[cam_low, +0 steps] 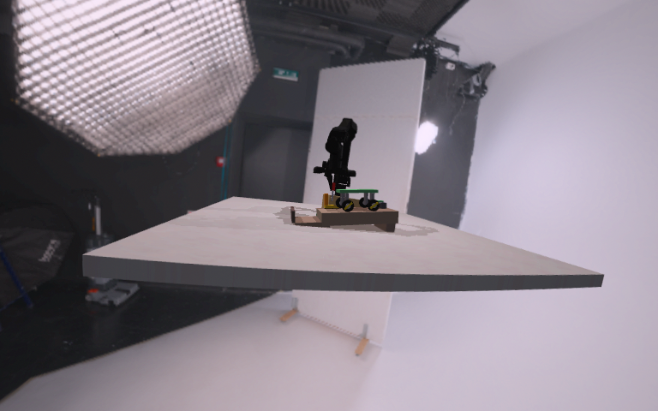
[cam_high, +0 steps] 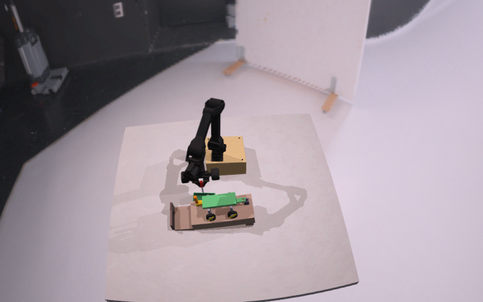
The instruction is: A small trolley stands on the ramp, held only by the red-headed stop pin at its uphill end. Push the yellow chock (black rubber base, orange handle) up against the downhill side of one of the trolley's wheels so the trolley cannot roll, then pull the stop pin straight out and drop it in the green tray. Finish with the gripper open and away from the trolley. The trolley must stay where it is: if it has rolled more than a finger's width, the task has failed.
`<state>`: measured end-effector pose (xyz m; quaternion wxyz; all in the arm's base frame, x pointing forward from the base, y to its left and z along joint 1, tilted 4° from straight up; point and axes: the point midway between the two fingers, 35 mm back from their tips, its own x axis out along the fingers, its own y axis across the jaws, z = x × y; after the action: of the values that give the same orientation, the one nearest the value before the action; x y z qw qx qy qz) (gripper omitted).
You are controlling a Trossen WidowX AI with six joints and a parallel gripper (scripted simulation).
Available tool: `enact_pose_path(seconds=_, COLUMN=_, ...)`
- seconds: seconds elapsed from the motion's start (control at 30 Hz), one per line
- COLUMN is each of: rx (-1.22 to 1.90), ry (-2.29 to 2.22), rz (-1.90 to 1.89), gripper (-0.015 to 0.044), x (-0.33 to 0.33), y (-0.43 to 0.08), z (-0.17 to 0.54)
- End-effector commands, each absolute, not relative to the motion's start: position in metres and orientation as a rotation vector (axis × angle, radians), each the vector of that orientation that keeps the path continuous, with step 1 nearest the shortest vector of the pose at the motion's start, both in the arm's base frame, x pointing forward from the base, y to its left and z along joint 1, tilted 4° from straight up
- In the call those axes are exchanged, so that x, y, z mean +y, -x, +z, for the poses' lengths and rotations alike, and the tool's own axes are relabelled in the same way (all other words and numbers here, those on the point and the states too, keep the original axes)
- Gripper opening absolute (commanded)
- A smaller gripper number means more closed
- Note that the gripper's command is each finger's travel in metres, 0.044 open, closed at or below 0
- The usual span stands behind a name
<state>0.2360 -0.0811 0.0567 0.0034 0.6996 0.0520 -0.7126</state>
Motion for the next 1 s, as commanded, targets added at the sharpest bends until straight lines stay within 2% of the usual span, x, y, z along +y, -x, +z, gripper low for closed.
enact_pose_path(seconds=0.0, rx=0.094, ry=-2.209, rz=-2.258, gripper=0.0, x=-0.081, y=-0.236, z=0.057)
enact_pose_path(seconds=0.57, rx=0.008, ry=-2.22, rz=-2.297, gripper=0.0, x=-0.08, y=-0.221, z=0.037)
enact_pose_path(seconds=0.97, rx=-0.175, ry=-2.128, rz=-2.208, gripper=0.0, x=-0.092, y=-0.221, z=0.002)
